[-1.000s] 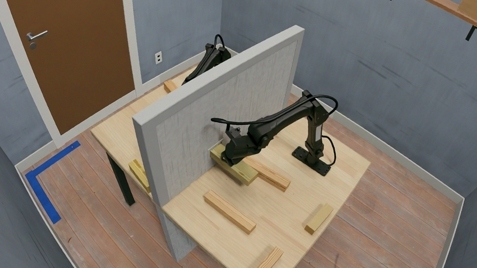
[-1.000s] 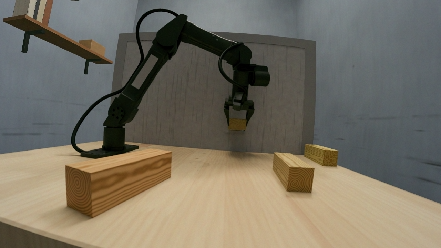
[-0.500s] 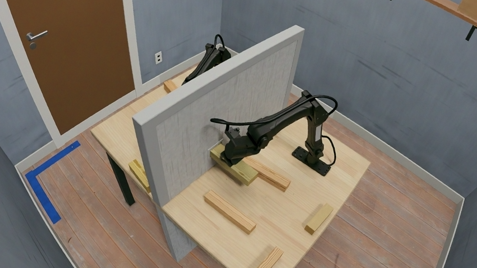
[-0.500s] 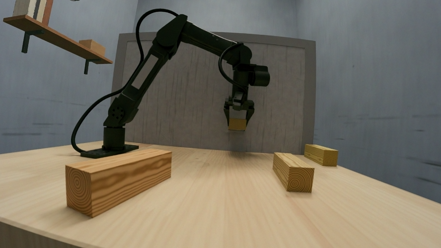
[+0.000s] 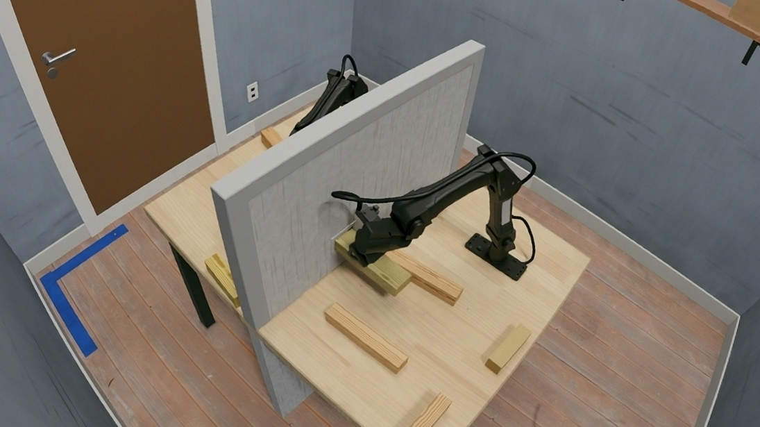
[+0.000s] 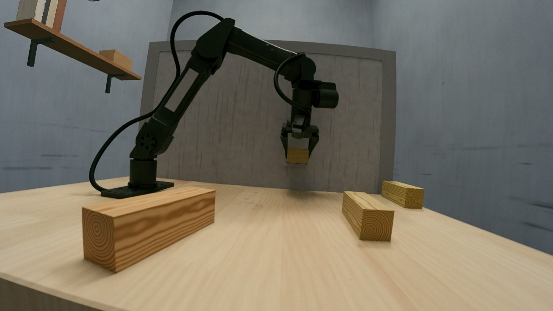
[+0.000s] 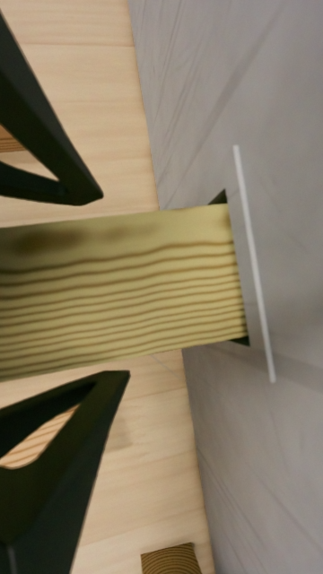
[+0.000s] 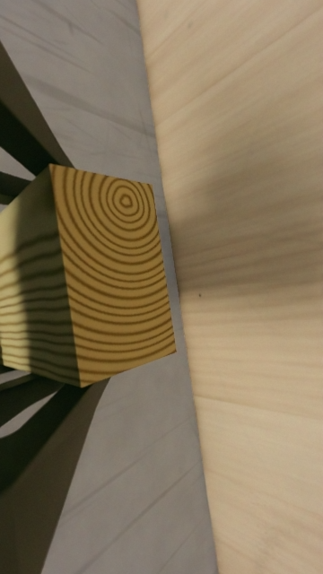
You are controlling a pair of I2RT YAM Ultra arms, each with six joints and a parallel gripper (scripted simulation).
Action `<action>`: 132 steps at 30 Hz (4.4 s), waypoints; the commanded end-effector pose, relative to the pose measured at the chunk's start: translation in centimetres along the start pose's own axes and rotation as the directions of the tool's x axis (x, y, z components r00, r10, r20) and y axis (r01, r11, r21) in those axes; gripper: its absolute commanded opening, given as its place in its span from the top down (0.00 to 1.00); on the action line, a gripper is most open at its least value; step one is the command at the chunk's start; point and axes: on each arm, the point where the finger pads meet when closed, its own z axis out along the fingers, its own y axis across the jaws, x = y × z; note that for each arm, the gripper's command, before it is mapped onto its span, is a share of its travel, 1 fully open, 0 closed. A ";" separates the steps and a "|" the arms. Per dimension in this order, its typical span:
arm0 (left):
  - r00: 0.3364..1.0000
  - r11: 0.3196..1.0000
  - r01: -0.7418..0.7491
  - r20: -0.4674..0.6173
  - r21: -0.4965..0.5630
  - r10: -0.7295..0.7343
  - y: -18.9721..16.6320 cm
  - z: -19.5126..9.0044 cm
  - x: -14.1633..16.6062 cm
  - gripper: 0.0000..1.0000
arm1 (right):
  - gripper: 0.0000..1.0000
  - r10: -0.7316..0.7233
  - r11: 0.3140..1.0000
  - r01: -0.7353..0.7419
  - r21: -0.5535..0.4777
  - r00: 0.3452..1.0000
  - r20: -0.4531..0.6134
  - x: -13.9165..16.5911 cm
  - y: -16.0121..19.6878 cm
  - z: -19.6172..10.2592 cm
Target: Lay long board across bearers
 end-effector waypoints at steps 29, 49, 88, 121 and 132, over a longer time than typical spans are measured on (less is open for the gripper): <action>1.000 1.000 -0.002 0.011 0.001 0.002 -0.3 3.2 -0.3 0.22 | 1.00 -0.032 0.997 0.025 -0.078 0.995 -0.095 2.8 1.0 -3.2; 1.000 1.000 -0.013 0.028 -0.011 0.014 0.0 2.1 -1.3 1.00 | 1.00 -0.033 0.996 0.026 -0.080 0.995 -0.096 2.8 1.0 -3.2; 0.999 1.000 -0.017 0.031 -0.016 0.017 0.1 2.1 -1.4 1.00 | 0.22 -0.015 0.999 0.012 -0.032 0.997 -0.075 2.4 0.5 -2.8; 0.999 1.000 -0.017 0.031 -0.016 0.017 0.1 2.1 -1.4 1.00 | 0.22 -0.029 0.996 0.022 -0.086 0.996 -0.087 1.6 0.2 -12.1; 0.999 1.000 -0.017 0.031 -0.016 0.017 0.1 2.1 -1.4 1.00 | 0.22 -0.351 0.875 0.346 -0.339 0.935 0.051 0.3 4.0 -14.2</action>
